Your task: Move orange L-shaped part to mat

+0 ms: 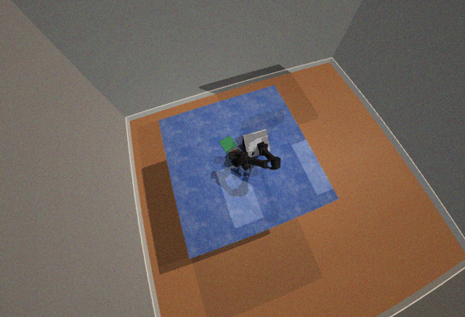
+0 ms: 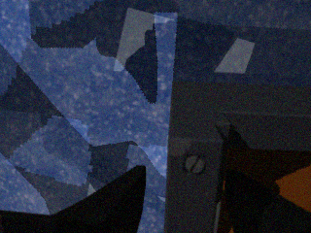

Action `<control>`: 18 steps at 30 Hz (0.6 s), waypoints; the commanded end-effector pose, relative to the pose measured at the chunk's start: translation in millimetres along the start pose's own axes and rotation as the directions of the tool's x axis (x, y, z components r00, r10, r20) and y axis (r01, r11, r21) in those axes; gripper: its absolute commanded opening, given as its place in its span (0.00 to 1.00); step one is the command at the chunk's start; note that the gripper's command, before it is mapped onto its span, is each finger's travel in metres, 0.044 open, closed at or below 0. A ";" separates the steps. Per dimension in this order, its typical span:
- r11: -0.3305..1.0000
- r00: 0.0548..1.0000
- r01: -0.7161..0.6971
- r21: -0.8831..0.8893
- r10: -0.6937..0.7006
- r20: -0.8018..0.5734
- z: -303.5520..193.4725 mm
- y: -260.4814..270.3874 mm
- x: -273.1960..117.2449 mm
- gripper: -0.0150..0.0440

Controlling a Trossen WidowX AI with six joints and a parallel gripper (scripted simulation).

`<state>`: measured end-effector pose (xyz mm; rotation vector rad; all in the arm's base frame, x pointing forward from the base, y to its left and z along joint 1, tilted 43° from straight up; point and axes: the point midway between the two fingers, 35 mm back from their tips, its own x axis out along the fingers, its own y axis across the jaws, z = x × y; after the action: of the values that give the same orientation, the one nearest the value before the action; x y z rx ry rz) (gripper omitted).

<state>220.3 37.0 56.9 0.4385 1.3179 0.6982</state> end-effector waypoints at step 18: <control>1.000 1.000 0.016 0.010 -0.016 -0.010 1.8 -0.9 -79.9 0.56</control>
<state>216.0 8.1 93.9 0.4382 1.3341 0.6852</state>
